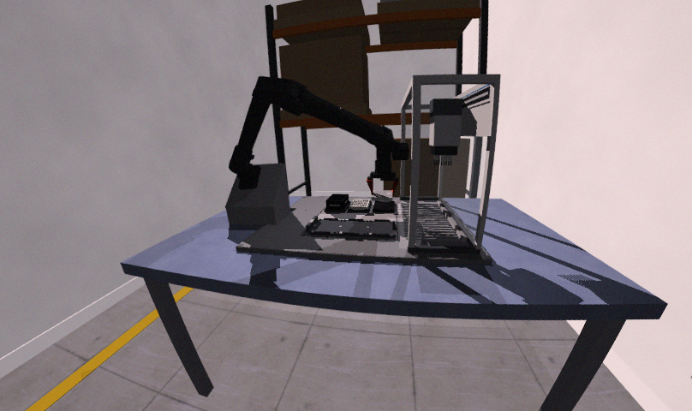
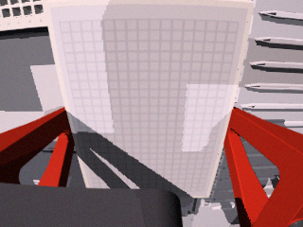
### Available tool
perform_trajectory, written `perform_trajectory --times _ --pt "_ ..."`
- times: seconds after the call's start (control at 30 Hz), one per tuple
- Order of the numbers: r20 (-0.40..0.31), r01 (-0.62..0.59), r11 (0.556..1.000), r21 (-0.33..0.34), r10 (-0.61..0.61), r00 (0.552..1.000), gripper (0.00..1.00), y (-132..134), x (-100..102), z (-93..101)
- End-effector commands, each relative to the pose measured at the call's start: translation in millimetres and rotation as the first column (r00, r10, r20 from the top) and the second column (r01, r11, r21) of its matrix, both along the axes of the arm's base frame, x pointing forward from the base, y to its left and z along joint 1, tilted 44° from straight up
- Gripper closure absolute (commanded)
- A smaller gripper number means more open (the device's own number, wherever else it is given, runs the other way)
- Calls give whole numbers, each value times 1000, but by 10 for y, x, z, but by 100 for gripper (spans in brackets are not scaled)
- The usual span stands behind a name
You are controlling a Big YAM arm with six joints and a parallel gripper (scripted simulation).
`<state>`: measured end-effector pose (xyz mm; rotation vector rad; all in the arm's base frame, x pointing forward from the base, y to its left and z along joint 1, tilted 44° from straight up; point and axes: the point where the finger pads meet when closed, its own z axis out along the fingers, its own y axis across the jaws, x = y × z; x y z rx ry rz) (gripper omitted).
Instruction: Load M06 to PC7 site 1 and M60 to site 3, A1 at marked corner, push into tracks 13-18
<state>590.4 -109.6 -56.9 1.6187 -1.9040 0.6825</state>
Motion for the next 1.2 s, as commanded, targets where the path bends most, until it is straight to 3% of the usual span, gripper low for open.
perform_trajectory --times 0.0,0.07,0.1,0.4,0.53,0.57,0.6,0.63,0.97,1.13,1.17 --pt "63 -69 998 4 68 996 100 281 247 302" --pt "43 -54 999 3 54 998 100 127 143 299" --pt "43 -25 1000 2 25 999 100 -77 105 327" --pt "43 -25 1000 0 25 999 100 -339 47 573" --pt "45 -46 999 0 46 998 100 -274 72 634" --pt "62 -68 998 -1 68 996 100 -166 166 715" --pt "50 -61 998 0 61 997 100 -240 103 704" --pt "42 -26 1000 0 26 999 100 -478 17 708" --pt "53 -25 1000 -4 25 998 100 -776 -3 1023" --pt "48 -68 998 -4 68 997 100 -607 37 1088" --pt "48 -38 999 -4 38 998 100 -815 -26 1114"
